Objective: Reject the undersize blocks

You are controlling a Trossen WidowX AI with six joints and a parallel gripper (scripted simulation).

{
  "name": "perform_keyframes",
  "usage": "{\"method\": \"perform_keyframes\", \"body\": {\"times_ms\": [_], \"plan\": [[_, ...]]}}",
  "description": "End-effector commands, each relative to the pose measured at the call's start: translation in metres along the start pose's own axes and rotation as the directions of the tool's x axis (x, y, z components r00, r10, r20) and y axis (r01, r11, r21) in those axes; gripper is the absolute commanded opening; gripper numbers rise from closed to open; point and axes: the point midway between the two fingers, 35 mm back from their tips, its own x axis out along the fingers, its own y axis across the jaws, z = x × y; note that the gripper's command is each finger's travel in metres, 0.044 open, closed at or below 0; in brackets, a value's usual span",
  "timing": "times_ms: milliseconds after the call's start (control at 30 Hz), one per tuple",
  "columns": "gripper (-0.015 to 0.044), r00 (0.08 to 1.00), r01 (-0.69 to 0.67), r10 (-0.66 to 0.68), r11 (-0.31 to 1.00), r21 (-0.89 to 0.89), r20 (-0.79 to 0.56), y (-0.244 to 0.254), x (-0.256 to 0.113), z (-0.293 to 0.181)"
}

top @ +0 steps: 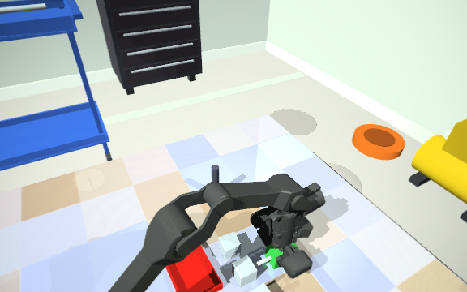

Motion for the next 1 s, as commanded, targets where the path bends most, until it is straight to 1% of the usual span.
{"method": "perform_keyframes", "body": {"times_ms": [0,67,133,233,667,967], "plan": [[0.0,1.0,0.0,0.0,1.0,-0.002,0.01,0.0,-0.026,0.001],[0.0,1.0,-0.001,0.001,1.0,0.0,0.007,0.0,-0.036,0.0],[0.0,1.0,0.002,-0.002,1.0,0.001,-0.023,0.0,-0.036,-0.004],[0.0,1.0,0.003,-0.003,1.0,0.001,-0.029,0.0,-0.036,-0.005],[0.0,1.0,0.002,-0.002,1.0,-0.005,-0.012,0.0,-0.008,0.0],[0.0,1.0,0.002,-0.002,1.0,-0.005,0.016,0.0,-0.005,0.005]]}}
